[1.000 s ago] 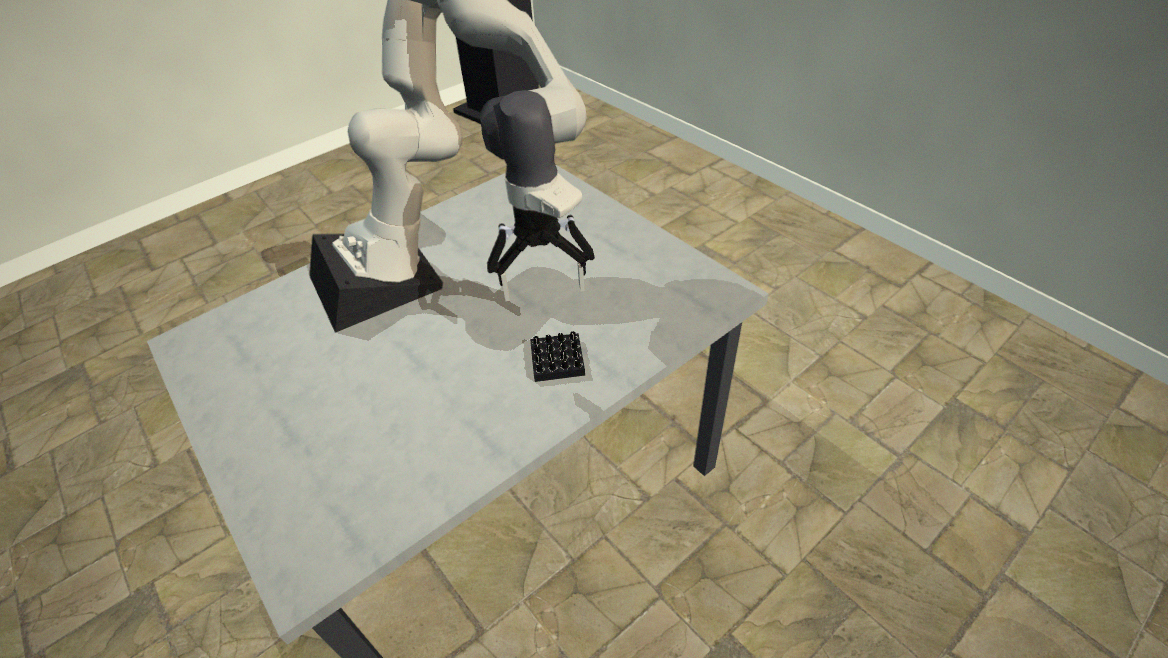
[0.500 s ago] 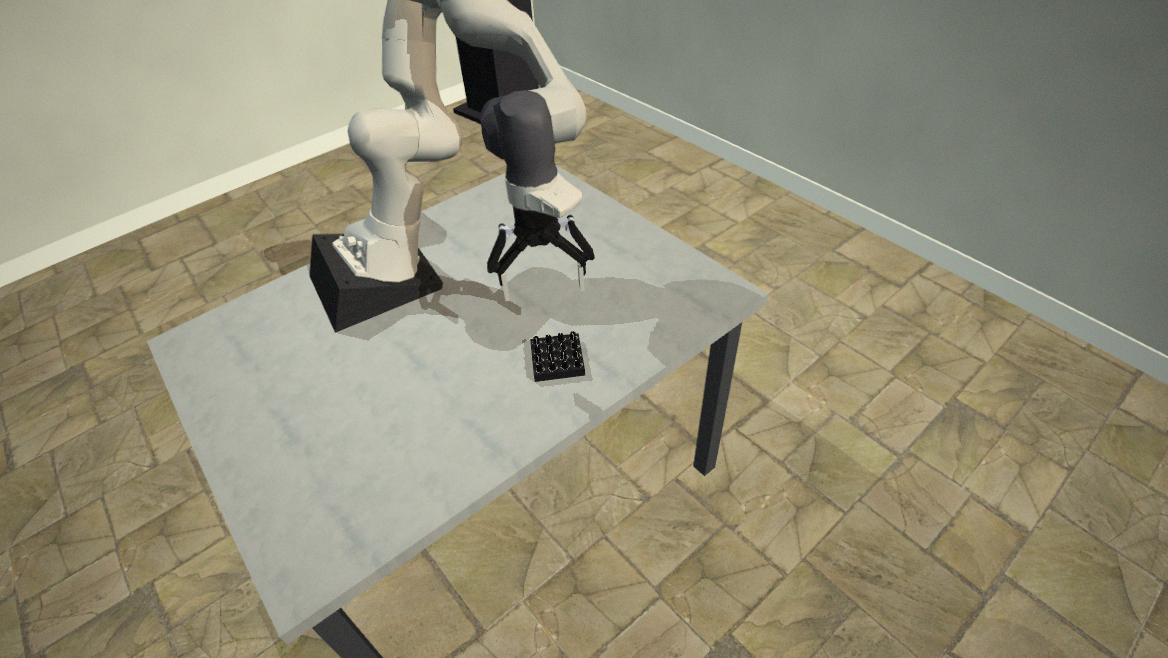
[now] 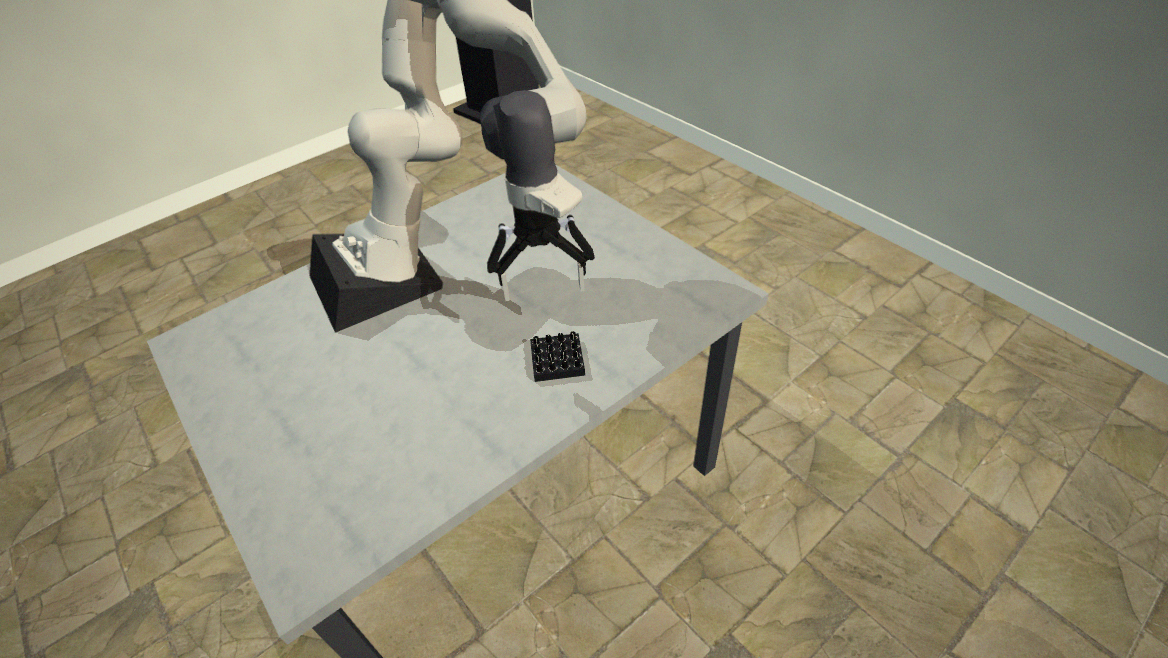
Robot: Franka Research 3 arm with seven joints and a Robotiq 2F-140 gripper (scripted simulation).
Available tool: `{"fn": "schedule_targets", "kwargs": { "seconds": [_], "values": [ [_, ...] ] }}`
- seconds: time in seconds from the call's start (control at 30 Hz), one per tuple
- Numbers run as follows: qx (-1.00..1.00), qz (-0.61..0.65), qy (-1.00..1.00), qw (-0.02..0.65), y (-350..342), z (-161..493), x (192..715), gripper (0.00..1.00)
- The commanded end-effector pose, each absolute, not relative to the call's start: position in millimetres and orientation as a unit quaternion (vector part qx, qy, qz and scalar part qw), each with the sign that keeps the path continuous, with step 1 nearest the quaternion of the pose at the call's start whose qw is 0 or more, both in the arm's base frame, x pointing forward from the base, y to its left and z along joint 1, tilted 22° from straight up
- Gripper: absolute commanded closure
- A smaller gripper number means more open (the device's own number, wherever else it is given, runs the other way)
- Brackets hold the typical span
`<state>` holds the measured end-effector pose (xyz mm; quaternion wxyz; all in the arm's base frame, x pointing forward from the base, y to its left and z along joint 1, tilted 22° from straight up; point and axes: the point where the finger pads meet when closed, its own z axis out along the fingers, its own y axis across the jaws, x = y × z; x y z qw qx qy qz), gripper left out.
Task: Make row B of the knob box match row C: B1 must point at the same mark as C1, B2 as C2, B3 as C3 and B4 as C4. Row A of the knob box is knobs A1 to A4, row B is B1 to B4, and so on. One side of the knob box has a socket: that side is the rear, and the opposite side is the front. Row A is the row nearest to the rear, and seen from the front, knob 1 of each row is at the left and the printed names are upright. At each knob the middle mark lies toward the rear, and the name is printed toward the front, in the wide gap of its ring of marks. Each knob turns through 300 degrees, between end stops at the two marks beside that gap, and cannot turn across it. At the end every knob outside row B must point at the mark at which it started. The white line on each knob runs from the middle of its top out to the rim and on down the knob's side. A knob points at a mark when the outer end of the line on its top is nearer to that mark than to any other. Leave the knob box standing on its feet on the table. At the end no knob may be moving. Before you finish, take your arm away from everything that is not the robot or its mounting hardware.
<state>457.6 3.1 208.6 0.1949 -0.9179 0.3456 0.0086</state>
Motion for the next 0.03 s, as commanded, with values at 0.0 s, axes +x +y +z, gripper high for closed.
{"fn": "schedule_targets", "kwargs": {
  "seconds": [0.0],
  "values": [
    [-0.917, 0.009, 0.348, 0.194, 1.5, 209.2, 457.1, 0.0]
  ]
}}
